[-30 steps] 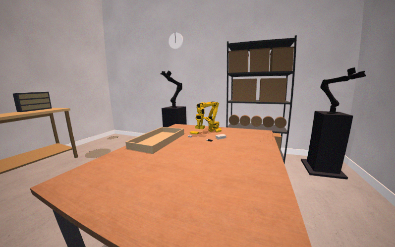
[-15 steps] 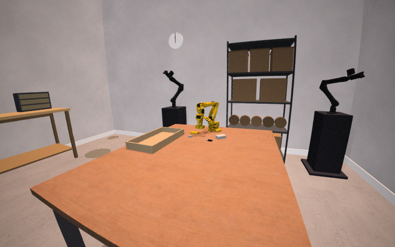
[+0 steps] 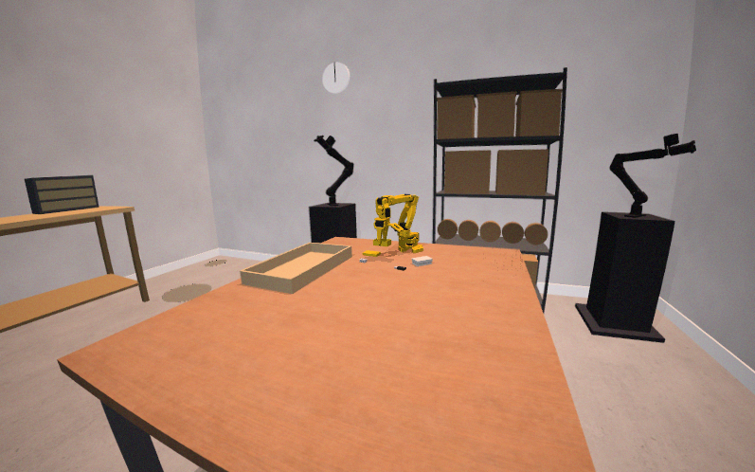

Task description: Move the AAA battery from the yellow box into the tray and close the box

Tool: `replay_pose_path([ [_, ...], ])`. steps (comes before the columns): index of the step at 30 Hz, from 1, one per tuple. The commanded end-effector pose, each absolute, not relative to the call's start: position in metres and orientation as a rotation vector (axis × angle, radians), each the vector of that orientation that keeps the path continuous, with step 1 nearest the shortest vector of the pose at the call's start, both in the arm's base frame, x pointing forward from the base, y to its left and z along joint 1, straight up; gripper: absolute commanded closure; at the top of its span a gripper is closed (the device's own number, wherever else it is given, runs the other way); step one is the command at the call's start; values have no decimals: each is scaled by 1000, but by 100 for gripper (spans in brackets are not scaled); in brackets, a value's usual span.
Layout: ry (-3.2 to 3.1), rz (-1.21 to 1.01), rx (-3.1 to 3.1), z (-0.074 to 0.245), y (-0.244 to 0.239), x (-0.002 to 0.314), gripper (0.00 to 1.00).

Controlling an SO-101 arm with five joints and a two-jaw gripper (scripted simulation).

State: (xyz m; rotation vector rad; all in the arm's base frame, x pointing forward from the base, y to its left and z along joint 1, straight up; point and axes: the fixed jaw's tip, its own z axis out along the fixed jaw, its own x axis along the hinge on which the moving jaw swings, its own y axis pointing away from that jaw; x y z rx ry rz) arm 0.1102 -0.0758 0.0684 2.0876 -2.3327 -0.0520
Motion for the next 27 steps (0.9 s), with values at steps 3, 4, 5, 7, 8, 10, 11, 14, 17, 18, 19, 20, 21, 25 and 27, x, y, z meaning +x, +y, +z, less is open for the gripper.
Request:
replay_pose_path([
  [3, -2343, 0, 2093, 71, -76, 114, 78],
  [4, -2343, 0, 2093, 71, -76, 114, 78],
  [5, -2343, 0, 2093, 71, -76, 114, 78],
  [7, -2343, 0, 2093, 71, -76, 114, 78],
  [8, -2343, 0, 2093, 71, -76, 114, 78],
  [10, -2343, 0, 2093, 71, -76, 114, 78],
  [11, -2343, 0, 2093, 71, -76, 114, 78],
  [14, -2343, 0, 2093, 70, -76, 113, 78],
  [17, -2343, 0, 2093, 69, -76, 112, 78],
  [18, -2343, 0, 2093, 69, -75, 112, 78],
  [19, -2343, 0, 2093, 69, -75, 112, 78],
  [20, -2343, 0, 2093, 69, -75, 112, 78],
  [21, -2343, 0, 2093, 69, -75, 112, 78],
  [25, -2343, 0, 2093, 69, -75, 112, 78],
  [27, -2343, 0, 2093, 69, -75, 112, 78],
])
